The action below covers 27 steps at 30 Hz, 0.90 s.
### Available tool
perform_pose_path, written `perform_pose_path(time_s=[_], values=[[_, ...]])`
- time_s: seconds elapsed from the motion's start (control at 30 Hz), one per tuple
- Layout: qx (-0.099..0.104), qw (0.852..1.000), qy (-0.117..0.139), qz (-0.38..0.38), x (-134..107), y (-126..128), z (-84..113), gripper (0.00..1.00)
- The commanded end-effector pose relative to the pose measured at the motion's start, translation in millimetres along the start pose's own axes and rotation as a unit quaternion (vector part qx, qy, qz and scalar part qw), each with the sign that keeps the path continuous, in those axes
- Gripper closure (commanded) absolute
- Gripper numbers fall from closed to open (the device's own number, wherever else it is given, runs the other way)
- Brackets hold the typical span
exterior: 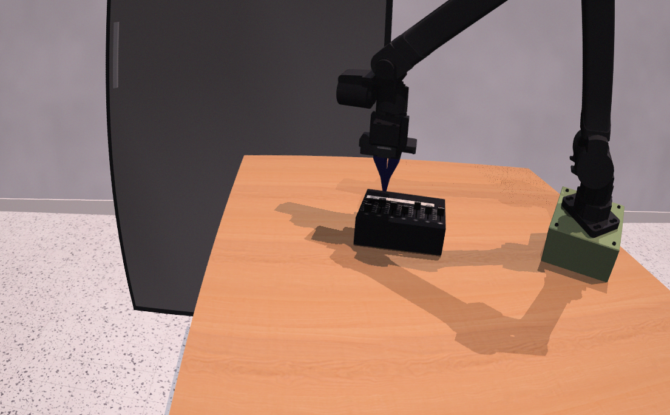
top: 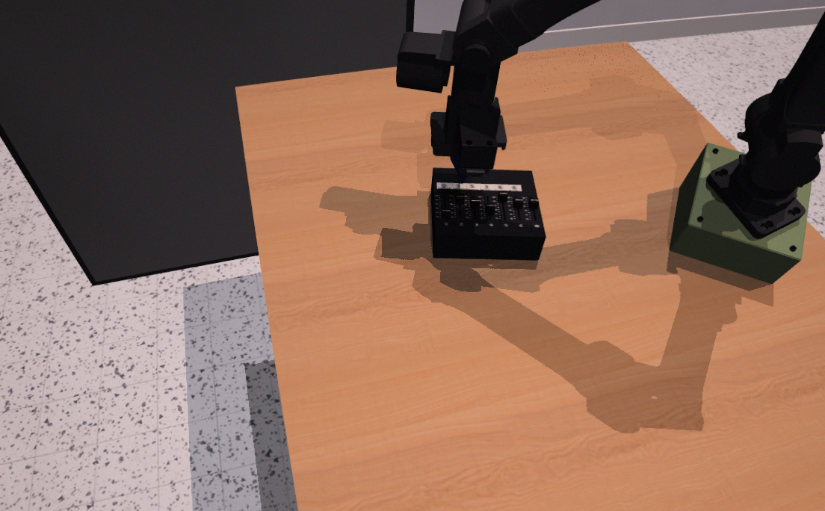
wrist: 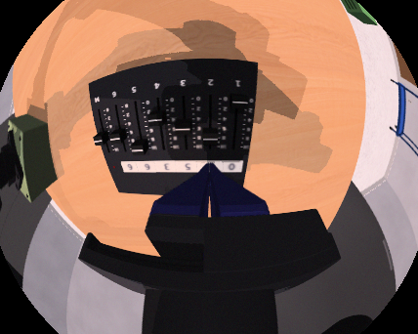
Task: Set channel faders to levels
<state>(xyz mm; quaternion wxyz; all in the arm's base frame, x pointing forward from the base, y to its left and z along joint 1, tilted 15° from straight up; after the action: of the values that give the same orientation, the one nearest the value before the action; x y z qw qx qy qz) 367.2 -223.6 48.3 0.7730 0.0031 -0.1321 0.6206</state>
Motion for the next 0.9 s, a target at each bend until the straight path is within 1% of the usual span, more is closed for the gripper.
perform_pose_path(time_s=[0.0, 0.43, 0.87], values=[[-0.010, 1.000, 0.002, 0.000, -9.8, -11.1, 3.4, 1.00], [-0.016, 1.000, 0.005, 0.000, -13.5, -17.8, 8.2, 1.00], [-0.017, 1.000, 0.005, 0.001, -13.0, -18.5, 8.3, 1.00]])
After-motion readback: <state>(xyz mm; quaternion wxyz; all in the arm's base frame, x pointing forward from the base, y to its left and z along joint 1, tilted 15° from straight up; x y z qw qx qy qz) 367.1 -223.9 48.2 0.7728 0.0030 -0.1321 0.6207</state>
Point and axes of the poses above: the point where the finger pads meet when closed, its own z axis back along the fingers, its own y axis across the jaws, x = y × z, the point moved 3 cm from there along z, back along the fingers, and after that the axes turned 12 degrees about z, right-handed, at the moved point
